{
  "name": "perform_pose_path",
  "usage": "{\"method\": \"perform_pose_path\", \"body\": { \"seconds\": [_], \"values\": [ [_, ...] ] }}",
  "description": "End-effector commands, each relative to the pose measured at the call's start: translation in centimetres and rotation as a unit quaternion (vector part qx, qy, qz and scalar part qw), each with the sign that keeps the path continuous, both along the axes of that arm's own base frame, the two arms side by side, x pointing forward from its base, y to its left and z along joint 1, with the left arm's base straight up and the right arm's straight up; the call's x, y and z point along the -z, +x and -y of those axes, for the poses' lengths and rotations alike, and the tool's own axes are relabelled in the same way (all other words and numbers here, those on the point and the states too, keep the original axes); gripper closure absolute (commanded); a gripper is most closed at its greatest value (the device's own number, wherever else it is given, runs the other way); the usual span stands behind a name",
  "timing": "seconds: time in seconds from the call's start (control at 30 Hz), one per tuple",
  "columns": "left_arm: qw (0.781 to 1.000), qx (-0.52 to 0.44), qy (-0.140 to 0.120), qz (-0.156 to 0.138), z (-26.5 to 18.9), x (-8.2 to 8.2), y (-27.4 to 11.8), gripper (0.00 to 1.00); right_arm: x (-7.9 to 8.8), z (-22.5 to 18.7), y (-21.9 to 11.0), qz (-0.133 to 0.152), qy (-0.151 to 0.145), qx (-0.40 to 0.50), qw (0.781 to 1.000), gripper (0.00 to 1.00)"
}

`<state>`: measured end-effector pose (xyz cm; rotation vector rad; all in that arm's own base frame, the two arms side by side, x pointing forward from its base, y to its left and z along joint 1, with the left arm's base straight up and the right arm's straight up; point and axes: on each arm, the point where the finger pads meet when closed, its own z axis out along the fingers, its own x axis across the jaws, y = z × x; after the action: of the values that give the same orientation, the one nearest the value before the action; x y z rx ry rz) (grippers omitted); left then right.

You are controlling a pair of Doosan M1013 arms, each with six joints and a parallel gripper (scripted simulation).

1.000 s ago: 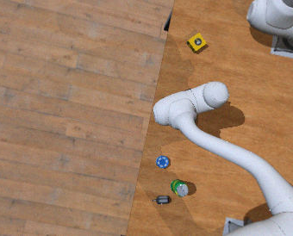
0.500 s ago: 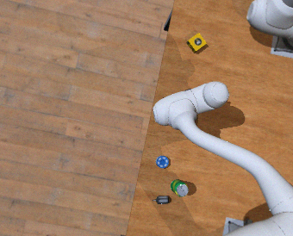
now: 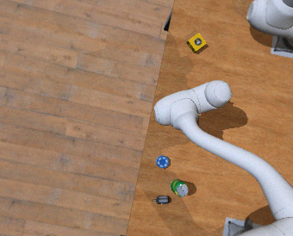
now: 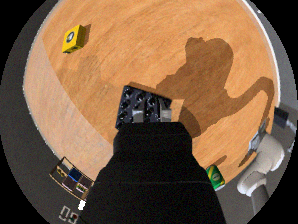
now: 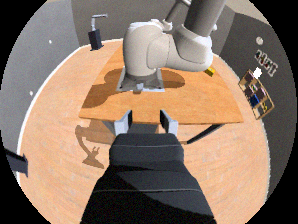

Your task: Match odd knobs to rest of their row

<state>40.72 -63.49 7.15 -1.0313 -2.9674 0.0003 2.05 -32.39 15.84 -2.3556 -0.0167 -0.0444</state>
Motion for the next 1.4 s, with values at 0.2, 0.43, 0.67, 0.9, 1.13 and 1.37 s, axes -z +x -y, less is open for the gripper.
{"method": "perform_pose_path", "body": {
  "seconds": [0.2,0.43,0.67,0.9,1.13,1.37],
  "values": [
    [1.000,0.000,0.000,0.001,0.0,-1.5,0.0,0.54,0.0,0.0,0.0,0.000,0.000,0.000,1.000,0.00],
    [0.996,0.090,0.000,0.001,-1.6,-2.7,2.7,0.54,0.0,0.0,0.0,0.000,0.000,0.000,1.000,0.00],
    [0.989,0.150,0.000,0.001,-2.8,-3.5,4.5,0.54,0.0,0.0,0.0,0.000,0.000,0.000,1.000,0.00],
    [0.989,0.150,0.000,0.001,-2.8,-3.5,4.5,0.54,0.0,0.0,0.0,0.000,0.000,0.000,1.000,0.00],
    [0.989,0.150,0.000,0.001,-2.8,-3.5,4.5,0.54,0.0,0.0,0.0,0.000,0.000,0.000,1.000,0.00],
    [0.989,0.150,0.000,0.001,-2.8,-3.5,4.5,0.54,0.0,0.0,0.0,0.000,0.000,0.000,1.000,0.00]
  ]
}}
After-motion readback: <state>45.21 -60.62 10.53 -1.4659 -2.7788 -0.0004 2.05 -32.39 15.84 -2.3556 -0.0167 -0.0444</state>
